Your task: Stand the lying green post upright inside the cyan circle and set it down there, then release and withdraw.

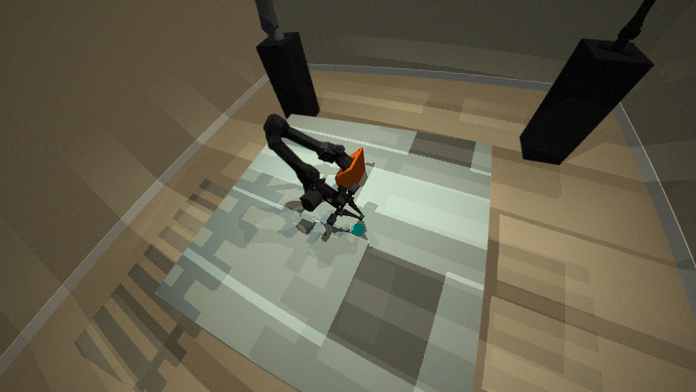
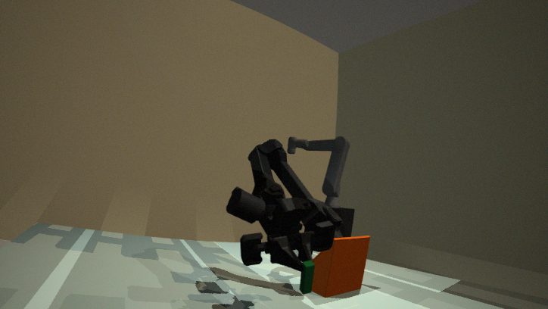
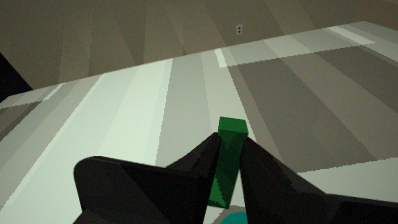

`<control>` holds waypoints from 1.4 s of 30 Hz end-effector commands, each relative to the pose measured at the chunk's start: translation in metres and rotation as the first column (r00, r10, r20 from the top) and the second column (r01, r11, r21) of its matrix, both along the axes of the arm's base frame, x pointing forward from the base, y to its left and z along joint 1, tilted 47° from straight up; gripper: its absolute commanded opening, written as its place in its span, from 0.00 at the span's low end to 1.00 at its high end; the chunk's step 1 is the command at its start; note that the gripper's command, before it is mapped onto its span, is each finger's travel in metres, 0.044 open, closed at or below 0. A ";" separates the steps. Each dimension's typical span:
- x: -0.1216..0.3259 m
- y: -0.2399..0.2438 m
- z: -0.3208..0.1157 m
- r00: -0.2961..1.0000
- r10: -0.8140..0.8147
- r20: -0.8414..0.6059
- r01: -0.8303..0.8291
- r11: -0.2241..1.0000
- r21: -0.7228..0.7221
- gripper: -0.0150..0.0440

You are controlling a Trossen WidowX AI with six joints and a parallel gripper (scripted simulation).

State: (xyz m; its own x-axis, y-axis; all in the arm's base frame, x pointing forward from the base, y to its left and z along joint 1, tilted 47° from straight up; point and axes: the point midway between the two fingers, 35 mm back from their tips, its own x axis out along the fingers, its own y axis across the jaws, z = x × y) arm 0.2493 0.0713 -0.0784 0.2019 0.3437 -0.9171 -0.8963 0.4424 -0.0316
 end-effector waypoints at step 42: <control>-0.006 -0.004 0.031 0.947 0.080 0.311 -0.128 0.982 0.138 0.29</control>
